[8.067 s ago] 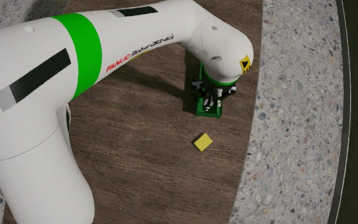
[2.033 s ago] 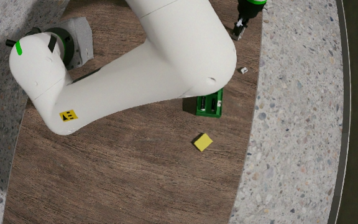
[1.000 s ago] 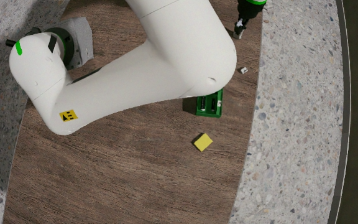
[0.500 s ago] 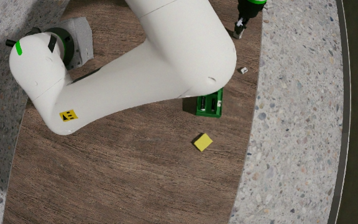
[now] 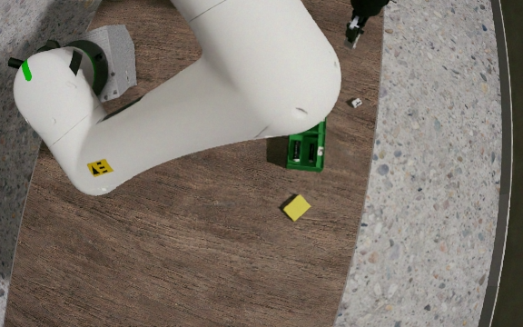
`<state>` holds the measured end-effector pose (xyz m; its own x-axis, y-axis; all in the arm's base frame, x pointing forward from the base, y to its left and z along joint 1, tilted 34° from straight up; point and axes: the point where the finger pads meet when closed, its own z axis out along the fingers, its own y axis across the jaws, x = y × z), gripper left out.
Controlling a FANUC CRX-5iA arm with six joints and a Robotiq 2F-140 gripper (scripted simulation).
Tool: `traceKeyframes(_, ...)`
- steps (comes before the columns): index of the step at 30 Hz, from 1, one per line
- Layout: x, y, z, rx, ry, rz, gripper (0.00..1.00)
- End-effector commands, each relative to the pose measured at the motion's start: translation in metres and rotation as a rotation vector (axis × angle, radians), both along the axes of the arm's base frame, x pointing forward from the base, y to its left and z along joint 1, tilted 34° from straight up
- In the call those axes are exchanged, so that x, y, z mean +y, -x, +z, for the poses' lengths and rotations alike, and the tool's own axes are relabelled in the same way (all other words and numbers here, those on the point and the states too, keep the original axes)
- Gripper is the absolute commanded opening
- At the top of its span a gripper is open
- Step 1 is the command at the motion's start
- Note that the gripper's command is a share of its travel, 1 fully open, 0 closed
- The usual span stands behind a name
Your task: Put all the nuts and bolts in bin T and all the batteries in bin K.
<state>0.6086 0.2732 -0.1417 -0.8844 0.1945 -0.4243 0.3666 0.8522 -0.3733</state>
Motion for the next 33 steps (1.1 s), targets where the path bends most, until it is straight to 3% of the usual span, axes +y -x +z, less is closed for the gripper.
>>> traceKeyframes(1, 0.004, 0.002, 0.006, 0.0, 0.0, 0.0, 0.15)
traceKeyframes(20, 0.01, 0.006, 0.017, 0.0, 0.0, 0.0, 0.15)
traceKeyframes(33, -0.047, 0.027, 0.043, 0.0, 0.0, 0.0, 0.15)
